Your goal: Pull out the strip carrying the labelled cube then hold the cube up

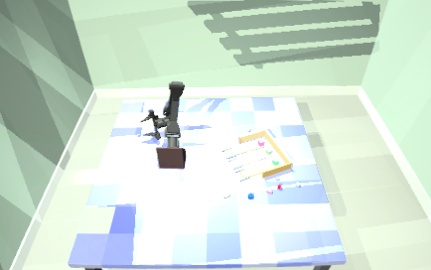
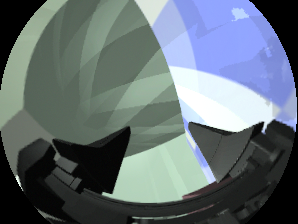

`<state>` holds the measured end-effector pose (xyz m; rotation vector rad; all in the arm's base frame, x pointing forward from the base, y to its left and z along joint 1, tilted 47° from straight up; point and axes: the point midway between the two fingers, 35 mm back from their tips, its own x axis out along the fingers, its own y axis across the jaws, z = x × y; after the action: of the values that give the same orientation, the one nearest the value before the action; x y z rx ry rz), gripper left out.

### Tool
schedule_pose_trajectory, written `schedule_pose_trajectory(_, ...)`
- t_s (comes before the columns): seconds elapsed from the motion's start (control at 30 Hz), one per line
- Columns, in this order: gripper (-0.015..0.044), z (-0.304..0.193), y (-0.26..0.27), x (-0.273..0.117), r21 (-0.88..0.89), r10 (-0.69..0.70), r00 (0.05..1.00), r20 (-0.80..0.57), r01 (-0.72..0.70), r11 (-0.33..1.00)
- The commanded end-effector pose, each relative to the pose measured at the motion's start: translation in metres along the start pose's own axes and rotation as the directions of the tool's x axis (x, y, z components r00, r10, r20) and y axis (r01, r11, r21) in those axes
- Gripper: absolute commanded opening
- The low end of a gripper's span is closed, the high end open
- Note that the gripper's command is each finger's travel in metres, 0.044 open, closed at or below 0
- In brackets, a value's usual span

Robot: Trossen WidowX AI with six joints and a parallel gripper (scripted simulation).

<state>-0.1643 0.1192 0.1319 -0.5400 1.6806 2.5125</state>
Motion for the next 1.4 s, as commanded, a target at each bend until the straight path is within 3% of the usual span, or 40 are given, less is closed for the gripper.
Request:
schedule_pose_trajectory(0.0,0.0400,0.001,0.000,0.000,0.000,-0.002,1.000,0.003,0.002,1.000)
schedule_pose_trajectory(0.3,0.0400,0.048,-0.034,-0.054,0.006,-0.170,0.946,0.274,0.176,0.984)
schedule_pose_trajectory(0.5,0.0400,0.064,-0.049,-0.101,0.234,-0.321,0.843,0.431,0.239,0.942)
schedule_pose_trajectory(0.7,0.0400,0.070,-0.060,-0.170,0.462,-0.495,0.637,0.591,0.235,0.855)
schedule_pose_trajectory(0.93,0.0400,0.058,-0.072,-0.230,0.615,-0.622,0.415,0.664,0.171,0.770)
schedule_pose_trajectory(1.17,0.0400,0.021,-0.083,-0.312,0.715,-0.722,0.112,0.683,0.099,0.692)
schedule_pose_trajectory(1.37,0.0400,-0.040,-0.100,-0.365,0.784,-0.776,-0.129,0.617,0.025,0.620)
